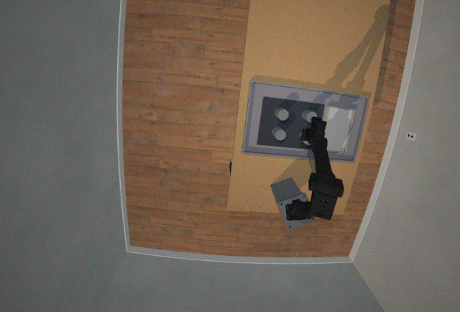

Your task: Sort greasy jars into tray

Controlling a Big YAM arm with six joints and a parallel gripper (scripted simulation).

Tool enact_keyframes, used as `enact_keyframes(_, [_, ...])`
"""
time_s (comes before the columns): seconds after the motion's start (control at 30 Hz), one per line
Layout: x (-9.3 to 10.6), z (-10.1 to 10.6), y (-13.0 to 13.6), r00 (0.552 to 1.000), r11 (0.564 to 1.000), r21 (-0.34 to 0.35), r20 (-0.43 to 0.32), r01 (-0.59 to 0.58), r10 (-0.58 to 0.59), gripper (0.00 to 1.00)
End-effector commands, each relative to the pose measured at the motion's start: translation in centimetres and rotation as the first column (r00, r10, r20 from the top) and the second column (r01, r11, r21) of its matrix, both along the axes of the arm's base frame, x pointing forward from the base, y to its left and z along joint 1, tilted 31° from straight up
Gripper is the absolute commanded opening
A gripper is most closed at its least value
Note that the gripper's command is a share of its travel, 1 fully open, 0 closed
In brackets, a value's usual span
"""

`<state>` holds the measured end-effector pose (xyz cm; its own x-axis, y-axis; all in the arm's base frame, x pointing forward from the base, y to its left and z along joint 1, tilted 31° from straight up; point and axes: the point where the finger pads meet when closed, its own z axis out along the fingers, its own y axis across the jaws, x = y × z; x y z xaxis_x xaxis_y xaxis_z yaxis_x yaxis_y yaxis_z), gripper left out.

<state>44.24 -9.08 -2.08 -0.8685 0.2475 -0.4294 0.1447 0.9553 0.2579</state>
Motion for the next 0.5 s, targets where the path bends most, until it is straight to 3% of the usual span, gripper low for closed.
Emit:
enact_keyframes(0.0, [0.0,-0.6,-3.9,1.000,0.999,-0.033,0.021,-0.016,0.017,0.00])
enact_keyframes(0.1, [-0.4,-1.2,-6.2,1.000,0.999,-0.033,0.021,-0.016,0.017,0.00])
enact_keyframes(0.33, [-0.4,-1.2,-6.2,1.000,0.999,-0.033,0.021,-0.016,0.017,0.00])
enact_keyframes(0.47, [0.5,-2.8,-6.0,1.000,0.999,-0.033,0.021,-0.016,0.017,0.00])
